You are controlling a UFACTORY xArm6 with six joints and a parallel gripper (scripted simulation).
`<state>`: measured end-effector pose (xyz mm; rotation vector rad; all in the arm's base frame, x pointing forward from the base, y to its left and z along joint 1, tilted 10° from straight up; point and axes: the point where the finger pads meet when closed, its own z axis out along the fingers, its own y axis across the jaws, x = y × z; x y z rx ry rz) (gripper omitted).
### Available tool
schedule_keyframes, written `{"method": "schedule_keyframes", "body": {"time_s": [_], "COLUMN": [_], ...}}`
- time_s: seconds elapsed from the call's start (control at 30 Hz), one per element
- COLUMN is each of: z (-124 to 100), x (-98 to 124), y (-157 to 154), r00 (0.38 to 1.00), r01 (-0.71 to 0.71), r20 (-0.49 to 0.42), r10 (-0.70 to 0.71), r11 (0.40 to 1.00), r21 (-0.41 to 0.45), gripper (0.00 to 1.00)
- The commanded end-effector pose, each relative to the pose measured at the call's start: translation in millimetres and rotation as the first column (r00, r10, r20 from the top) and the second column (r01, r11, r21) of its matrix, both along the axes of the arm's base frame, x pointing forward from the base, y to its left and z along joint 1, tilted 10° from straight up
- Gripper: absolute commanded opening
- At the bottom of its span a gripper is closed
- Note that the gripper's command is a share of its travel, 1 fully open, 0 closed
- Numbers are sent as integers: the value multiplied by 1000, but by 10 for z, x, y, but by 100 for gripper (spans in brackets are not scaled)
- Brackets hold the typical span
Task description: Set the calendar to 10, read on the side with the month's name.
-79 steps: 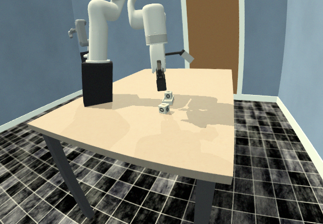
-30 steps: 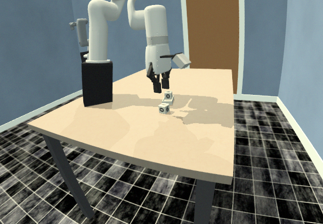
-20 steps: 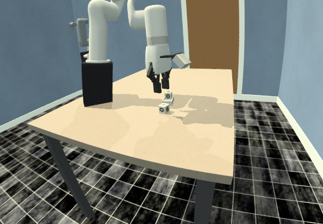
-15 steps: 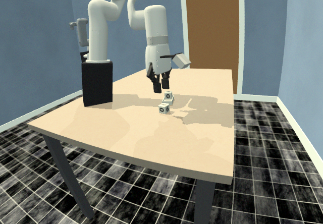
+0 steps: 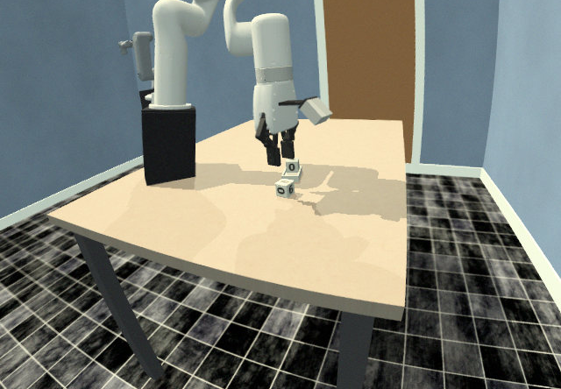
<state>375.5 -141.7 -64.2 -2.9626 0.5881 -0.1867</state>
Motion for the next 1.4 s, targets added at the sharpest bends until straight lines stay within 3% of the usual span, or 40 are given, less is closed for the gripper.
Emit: {"method": "schedule_keyframes", "body": {"time_s": [0.0,0.87,1.37], "z": [-18,-334,-386], "x": [17,76,85], "y": [-3,25,29], "r00": [1000,1000,1000], "r01": [0,0,0], "r20": [4,4,4], "r10": [0,0,0], "r11": [1000,1000,1000], "r21": [-1,-1,-1], "gripper": [49,49,49]}}
